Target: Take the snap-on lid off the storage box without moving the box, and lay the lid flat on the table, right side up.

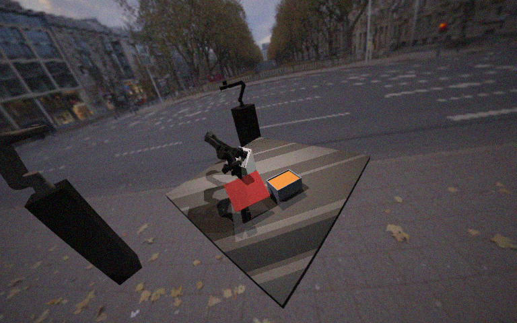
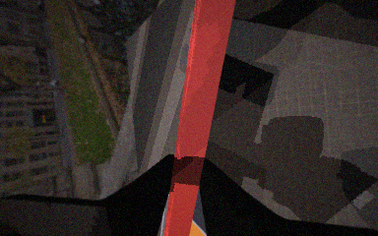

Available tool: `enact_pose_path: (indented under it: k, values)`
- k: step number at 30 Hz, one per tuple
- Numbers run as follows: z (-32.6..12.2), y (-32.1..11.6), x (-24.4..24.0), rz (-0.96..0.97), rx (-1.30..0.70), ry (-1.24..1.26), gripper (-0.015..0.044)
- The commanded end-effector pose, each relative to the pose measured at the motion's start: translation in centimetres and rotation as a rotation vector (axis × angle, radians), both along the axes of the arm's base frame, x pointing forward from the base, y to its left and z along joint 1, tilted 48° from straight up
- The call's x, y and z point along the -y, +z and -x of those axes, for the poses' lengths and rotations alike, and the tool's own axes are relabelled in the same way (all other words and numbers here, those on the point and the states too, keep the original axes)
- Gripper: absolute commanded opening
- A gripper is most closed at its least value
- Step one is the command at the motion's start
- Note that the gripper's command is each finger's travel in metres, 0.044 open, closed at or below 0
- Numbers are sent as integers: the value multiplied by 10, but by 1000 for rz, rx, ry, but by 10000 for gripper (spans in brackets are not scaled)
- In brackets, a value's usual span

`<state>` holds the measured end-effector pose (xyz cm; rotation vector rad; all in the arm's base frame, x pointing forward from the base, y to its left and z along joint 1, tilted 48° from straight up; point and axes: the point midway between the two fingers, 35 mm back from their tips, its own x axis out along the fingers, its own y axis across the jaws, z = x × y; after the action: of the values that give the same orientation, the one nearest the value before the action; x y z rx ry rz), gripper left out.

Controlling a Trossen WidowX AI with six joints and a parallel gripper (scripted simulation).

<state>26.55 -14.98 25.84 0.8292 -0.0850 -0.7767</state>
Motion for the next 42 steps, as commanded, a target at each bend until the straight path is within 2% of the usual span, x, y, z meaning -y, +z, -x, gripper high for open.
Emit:
enact_pose_path:
  k: [1, 42]
  values:
    - [-2, -3, 0, 2, -1, 15, 0]
    - [-3, -24, 24, 4, -1, 15, 0]
